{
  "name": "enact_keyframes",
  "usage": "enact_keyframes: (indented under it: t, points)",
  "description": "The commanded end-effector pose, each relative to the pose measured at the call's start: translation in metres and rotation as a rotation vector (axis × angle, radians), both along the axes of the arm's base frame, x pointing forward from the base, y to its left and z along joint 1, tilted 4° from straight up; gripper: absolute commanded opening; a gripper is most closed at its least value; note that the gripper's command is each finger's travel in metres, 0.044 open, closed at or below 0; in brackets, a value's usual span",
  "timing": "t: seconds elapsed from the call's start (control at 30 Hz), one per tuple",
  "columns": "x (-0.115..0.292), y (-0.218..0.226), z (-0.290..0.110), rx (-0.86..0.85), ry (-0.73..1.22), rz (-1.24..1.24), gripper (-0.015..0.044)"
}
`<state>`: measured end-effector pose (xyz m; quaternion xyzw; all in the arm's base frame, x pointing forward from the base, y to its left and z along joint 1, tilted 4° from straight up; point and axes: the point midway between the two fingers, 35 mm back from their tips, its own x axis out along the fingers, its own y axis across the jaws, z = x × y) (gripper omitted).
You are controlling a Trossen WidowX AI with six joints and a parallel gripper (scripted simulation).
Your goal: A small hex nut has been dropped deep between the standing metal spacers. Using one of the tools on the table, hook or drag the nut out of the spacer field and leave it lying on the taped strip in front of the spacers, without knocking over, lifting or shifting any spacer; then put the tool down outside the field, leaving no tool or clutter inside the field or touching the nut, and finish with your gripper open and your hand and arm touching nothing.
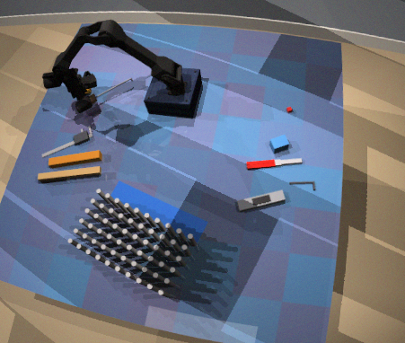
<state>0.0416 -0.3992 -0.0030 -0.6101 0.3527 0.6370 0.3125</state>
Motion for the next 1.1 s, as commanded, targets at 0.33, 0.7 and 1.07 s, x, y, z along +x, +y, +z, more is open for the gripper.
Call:
enact_keyframes:
  t: [0.33,0.7,1.07]
  points:
    - [0.002,-0.005,0.033,-0.027,0.004,0.176,0.0000]
    - [0.002,-0.005,0.028,-0.006,0.022,0.517,0.0000]
    - [0.001,-0.006,0.021,-0.006,0.022,0.520,0.0000]
